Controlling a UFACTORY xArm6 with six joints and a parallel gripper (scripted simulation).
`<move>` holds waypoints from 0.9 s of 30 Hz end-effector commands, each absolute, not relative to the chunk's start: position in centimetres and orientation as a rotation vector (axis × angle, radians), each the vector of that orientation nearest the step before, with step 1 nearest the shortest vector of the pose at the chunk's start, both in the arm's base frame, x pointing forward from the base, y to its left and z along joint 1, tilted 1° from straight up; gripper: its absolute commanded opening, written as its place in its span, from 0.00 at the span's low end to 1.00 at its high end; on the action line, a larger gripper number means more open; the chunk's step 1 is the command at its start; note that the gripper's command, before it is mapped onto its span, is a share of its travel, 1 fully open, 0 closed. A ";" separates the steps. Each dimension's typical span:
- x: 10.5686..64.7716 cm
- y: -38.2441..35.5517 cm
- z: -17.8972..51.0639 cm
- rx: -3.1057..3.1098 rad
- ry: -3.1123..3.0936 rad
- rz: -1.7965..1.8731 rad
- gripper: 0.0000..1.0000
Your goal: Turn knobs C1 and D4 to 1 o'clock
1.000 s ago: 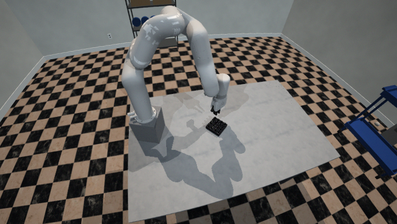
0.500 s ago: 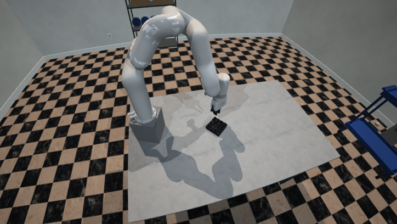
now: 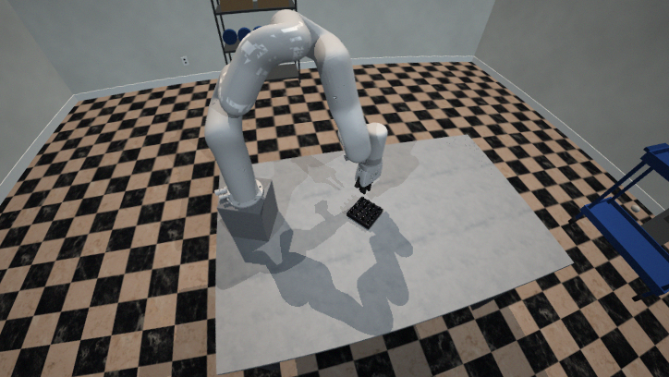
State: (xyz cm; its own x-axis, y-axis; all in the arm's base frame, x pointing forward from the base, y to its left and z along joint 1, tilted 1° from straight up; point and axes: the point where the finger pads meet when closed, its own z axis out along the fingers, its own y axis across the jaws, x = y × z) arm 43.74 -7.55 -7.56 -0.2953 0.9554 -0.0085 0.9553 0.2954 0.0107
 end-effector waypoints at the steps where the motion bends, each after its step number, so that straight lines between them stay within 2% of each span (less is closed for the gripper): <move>1: 43.9 -7.6 -7.4 1.855 2.515 0.008 0.19; 27: 43.9 -7.6 -8.0 1.878 2.497 0.005 0.19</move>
State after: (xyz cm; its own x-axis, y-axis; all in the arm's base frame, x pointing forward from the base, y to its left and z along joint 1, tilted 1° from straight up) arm 43.74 -7.53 -7.97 -0.2806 0.9598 -0.0094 0.9598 0.2806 0.0095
